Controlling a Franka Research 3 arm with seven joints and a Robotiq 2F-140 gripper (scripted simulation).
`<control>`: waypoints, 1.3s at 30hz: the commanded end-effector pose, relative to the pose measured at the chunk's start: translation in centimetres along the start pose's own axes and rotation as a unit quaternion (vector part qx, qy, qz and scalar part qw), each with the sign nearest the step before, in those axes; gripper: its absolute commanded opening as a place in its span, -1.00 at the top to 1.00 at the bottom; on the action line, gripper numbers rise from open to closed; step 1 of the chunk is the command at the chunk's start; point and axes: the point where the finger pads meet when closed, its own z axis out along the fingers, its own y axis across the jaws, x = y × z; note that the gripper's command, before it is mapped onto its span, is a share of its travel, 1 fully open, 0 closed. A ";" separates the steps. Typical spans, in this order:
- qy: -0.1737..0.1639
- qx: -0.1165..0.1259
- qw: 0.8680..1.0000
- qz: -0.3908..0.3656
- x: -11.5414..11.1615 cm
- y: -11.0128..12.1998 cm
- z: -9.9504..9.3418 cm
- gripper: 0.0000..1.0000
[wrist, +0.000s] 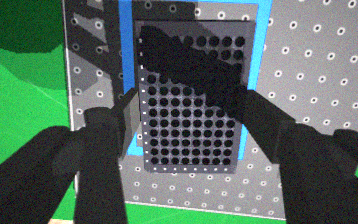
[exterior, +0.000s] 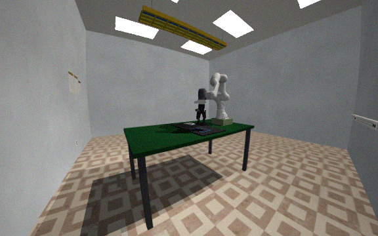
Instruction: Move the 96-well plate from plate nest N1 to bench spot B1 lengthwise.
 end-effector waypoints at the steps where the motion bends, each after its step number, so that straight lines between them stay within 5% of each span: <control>1: -0.001 -0.003 1.000 0.015 0.0 0.1 0.0 -0.21; 39: -0.001 -0.003 1.000 0.015 0.0 0.1 0.4 -0.21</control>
